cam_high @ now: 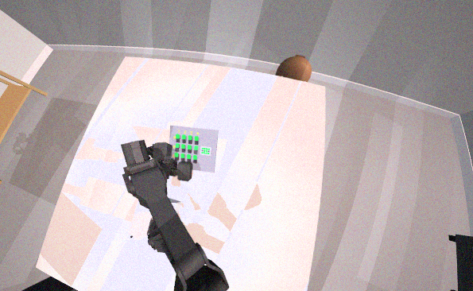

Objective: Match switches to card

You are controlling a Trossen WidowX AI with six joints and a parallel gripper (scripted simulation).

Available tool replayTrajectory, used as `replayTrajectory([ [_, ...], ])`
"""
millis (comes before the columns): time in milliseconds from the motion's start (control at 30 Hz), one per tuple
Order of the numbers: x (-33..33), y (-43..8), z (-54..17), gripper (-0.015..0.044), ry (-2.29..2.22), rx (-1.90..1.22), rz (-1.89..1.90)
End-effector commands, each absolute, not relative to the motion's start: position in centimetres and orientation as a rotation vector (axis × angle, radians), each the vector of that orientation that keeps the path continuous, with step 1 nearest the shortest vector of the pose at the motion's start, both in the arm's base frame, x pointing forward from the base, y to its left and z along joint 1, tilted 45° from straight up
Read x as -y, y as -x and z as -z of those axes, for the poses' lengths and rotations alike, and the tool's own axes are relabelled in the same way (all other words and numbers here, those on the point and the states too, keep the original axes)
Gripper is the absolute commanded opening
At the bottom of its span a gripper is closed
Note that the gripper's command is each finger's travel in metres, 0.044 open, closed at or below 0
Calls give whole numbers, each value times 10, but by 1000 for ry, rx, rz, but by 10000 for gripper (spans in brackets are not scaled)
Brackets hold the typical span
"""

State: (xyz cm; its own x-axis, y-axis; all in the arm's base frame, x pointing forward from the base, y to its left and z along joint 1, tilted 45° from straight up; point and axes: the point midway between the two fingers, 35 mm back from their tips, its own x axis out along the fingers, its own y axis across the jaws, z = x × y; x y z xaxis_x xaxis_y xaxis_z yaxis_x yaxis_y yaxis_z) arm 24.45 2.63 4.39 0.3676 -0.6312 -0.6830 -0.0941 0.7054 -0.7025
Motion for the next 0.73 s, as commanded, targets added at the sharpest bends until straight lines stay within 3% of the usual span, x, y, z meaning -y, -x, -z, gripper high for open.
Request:
replayTrajectory([
  [0, -32, -241, -53, 0, 732, -1165, 396],
  [233, -42, -284, -77, 0, 732, -1164, 397],
  [700, -42, -285, -78, 0, 732, -1163, 397],
])
